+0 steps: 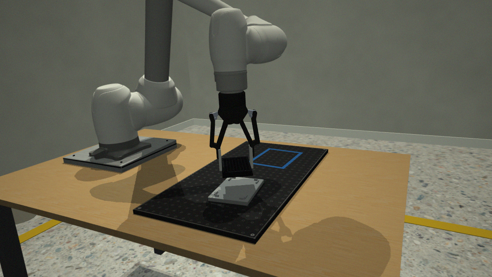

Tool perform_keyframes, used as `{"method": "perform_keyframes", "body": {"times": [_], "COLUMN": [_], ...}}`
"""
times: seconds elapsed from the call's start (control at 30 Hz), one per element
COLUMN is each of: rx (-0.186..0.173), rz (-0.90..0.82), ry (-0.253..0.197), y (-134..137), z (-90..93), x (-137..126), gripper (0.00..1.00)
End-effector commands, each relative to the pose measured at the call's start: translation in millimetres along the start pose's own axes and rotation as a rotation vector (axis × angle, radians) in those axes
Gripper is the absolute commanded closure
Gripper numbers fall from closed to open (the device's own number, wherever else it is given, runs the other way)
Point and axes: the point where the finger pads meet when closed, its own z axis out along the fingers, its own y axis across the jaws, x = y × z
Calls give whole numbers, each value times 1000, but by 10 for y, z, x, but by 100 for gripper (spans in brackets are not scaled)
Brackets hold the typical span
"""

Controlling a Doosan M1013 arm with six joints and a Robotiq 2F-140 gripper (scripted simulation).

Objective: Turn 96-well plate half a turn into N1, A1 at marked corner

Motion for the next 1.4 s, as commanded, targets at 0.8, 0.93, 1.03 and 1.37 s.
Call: {"method": "perform_keyframes", "body": {"times": [0.8,0.93,1.03,1.37], "rx": [-3,-3,-3,-3], "rz": [432,432,432,432], "ry": [5,5,5,5], "y": [-1,-1,-2,-2], "z": [-1,-1,-1,-1], "x": [-1,-1,-1,-1], "gripper": [100,100,100,100]}}
